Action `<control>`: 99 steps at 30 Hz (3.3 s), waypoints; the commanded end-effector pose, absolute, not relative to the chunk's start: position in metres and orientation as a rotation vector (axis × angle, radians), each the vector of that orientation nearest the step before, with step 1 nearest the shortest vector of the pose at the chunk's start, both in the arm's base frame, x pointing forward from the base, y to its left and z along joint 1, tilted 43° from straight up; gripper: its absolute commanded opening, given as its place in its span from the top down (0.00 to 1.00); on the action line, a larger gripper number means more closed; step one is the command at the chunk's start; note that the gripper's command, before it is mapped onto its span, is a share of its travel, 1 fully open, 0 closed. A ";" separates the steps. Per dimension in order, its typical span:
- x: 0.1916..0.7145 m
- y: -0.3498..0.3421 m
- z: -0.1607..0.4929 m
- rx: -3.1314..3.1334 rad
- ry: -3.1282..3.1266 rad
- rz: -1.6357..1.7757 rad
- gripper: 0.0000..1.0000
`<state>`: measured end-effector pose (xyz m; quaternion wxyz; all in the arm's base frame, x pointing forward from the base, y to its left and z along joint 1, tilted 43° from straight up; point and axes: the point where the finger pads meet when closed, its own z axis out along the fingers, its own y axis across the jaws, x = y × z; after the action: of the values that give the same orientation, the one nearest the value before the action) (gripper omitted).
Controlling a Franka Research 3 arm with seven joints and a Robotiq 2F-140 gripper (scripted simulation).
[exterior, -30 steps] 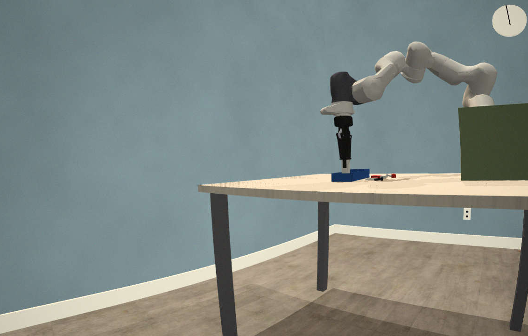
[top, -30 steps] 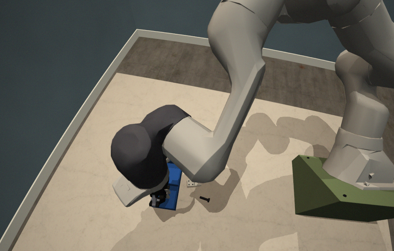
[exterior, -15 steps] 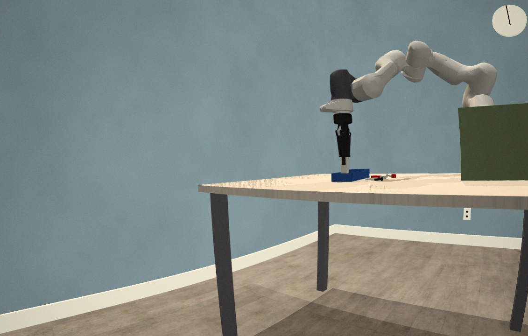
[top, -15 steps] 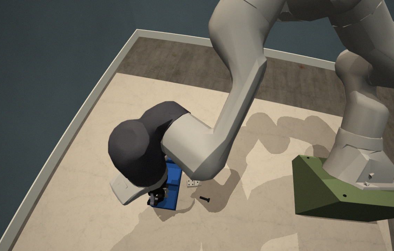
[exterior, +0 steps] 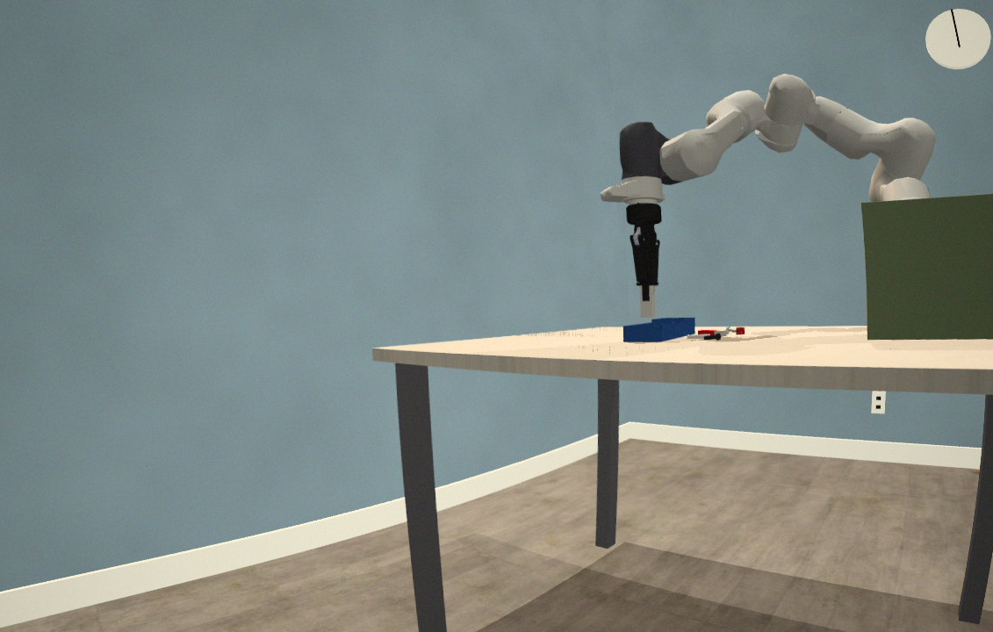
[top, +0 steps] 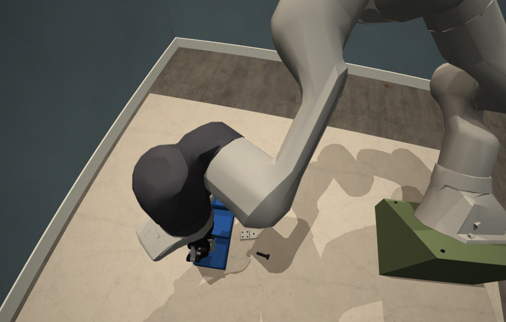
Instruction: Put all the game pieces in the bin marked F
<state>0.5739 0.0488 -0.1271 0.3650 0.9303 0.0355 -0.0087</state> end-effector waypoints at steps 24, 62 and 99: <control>0.571 0.075 -0.099 2.389 0.096 -0.030 0.95; 0.561 0.131 -0.030 2.383 0.216 -0.078 0.75; 0.484 0.019 -0.071 2.376 0.287 -0.105 0.75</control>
<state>0.4818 0.0177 -0.0707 0.3652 0.9228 0.1141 -0.0457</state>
